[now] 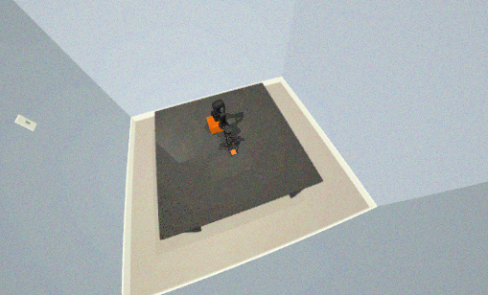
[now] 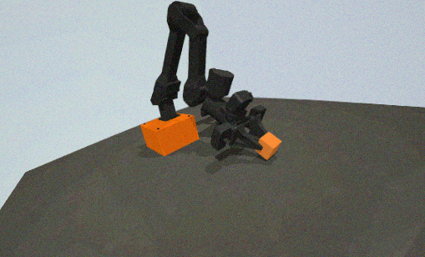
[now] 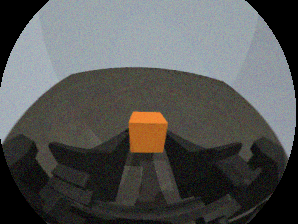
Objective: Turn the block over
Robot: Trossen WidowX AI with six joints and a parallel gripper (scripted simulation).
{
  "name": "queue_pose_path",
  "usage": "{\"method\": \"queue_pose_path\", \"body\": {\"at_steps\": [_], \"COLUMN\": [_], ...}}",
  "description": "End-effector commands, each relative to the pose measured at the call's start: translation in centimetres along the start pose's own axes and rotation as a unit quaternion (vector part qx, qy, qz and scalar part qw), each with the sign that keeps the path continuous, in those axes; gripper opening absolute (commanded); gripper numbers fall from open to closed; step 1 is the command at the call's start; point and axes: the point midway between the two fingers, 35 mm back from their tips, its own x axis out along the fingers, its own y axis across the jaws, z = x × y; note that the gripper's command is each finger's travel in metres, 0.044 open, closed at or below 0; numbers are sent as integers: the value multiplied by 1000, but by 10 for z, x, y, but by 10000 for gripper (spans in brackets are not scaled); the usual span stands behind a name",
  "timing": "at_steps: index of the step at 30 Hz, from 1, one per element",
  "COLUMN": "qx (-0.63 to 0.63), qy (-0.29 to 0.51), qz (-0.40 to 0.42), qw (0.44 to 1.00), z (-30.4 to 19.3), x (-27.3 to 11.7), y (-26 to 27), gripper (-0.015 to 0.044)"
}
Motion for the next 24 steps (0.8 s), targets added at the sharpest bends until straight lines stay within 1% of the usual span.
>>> {"method": "queue_pose_path", "body": {"at_steps": [1,2,19,24], "qx": [-2,-2,-2,-2], "qy": [-2,-2,-2,-2], "qz": [-3,-3,-3,-3], "qw": [1000,1000,1000,1000], "z": [1,1,1,1], "x": [0,0,0,0], "y": [-1,-1,-1,-1], "gripper": [0,0,440,440]}}
